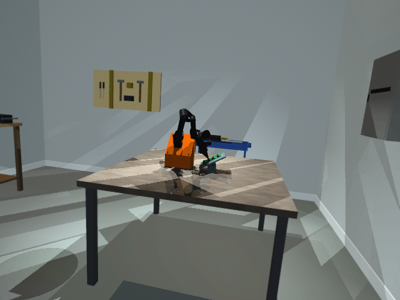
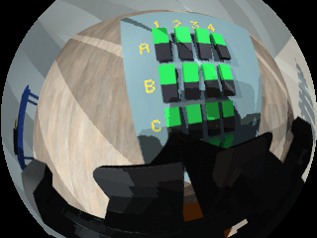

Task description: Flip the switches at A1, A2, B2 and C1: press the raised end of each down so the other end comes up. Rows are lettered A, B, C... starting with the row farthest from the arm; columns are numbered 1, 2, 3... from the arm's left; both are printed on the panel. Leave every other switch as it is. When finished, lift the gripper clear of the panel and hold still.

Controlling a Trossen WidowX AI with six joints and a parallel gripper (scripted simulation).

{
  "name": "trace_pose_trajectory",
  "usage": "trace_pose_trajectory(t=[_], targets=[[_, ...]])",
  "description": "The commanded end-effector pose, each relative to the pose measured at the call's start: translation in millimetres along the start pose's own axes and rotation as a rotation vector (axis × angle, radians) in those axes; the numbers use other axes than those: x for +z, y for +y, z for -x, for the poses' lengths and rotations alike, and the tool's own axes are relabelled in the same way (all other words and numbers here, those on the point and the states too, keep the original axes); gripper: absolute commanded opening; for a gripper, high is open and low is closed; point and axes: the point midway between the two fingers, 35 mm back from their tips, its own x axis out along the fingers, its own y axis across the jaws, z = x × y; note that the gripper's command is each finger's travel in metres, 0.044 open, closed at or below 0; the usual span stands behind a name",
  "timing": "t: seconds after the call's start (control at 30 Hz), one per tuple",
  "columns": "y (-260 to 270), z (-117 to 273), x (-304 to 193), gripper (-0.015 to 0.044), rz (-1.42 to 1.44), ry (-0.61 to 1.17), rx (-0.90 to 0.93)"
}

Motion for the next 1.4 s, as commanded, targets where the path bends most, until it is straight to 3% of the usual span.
trace_pose_trajectory(t=[0.0,1.37], targets=[[0.4,-0.6,-0.7,0.0,0.004,0.001,0.003],[0.4,-4.6,-0.8,0.0,0.004,0.001,0.003]])
